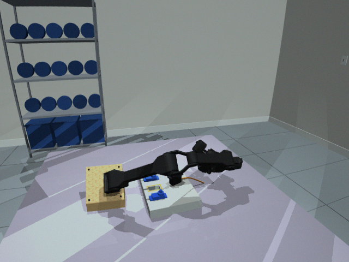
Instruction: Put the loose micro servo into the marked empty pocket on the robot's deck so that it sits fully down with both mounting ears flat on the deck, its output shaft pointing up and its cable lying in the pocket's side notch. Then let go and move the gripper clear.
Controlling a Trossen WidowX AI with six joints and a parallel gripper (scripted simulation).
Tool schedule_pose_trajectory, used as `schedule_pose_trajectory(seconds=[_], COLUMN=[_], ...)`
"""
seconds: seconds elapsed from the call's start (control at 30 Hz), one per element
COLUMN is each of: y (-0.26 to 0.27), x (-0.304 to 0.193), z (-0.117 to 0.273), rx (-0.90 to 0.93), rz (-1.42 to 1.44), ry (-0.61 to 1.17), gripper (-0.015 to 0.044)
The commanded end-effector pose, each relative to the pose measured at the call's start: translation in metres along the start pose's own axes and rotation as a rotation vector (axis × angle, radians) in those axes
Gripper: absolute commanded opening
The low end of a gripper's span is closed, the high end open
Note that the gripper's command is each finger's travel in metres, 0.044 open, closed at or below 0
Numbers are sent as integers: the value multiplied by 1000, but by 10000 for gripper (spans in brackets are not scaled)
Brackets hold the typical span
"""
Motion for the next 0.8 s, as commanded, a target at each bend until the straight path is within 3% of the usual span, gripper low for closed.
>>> schedule_pose_trajectory(seconds=[0.0, 0.77], y=[-8, -43], x=[4, 33], z=[-9, -42], rx=[-2, -133], rz=[101, 651], ry=[-80, -505], gripper=[440, 440])
Point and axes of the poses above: the point midway between the two fingers, 35 mm back from their tips, its own z axis back along the fingers, its own y axis across the jaws, x = y × z, the point moved 3 cm from there along z, back along the fingers, and after that the axes turned 11 degrees about z, right-handed, at the moved point
